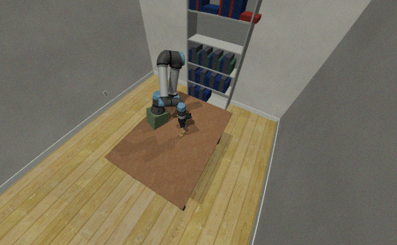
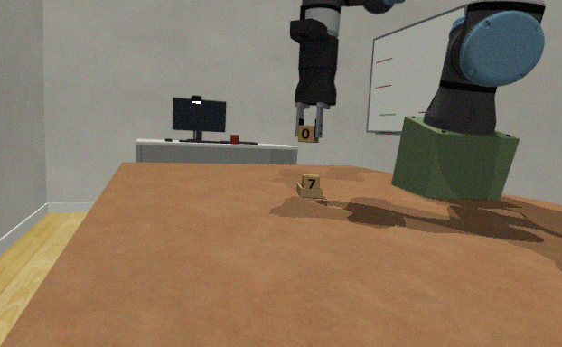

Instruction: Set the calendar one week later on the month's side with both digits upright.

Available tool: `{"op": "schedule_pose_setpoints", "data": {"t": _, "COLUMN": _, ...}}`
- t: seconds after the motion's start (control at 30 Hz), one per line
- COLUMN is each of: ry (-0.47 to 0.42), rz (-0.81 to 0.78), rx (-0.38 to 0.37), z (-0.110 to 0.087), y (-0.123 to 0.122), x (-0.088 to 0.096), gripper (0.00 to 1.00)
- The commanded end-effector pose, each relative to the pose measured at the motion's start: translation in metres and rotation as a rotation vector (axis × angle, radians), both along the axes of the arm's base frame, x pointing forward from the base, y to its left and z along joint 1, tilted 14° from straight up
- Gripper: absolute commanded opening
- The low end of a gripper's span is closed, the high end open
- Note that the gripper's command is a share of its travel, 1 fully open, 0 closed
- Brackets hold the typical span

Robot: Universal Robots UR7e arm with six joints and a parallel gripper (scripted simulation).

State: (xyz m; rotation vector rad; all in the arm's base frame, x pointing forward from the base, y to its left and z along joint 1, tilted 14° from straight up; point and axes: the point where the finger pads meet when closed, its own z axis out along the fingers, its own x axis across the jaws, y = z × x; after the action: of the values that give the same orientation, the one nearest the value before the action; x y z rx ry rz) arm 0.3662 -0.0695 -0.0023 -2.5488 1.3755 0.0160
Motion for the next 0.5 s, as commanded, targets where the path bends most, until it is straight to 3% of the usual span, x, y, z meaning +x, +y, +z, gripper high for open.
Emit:
{"op": "schedule_pose_setpoints", "data": {"t": 0.0, "ry": 0.032, "rz": -0.144, "rx": 0.015, "z": 0.002, "y": 0.01, "x": 0.007, "gripper": 0.6}}
{"op": "schedule_pose_setpoints", "data": {"t": 0.47, "ry": 0.113, "rz": -0.508, "rx": 0.055, "z": 0.008, "y": 0.036, "x": 0.02, "gripper": 0.6}}
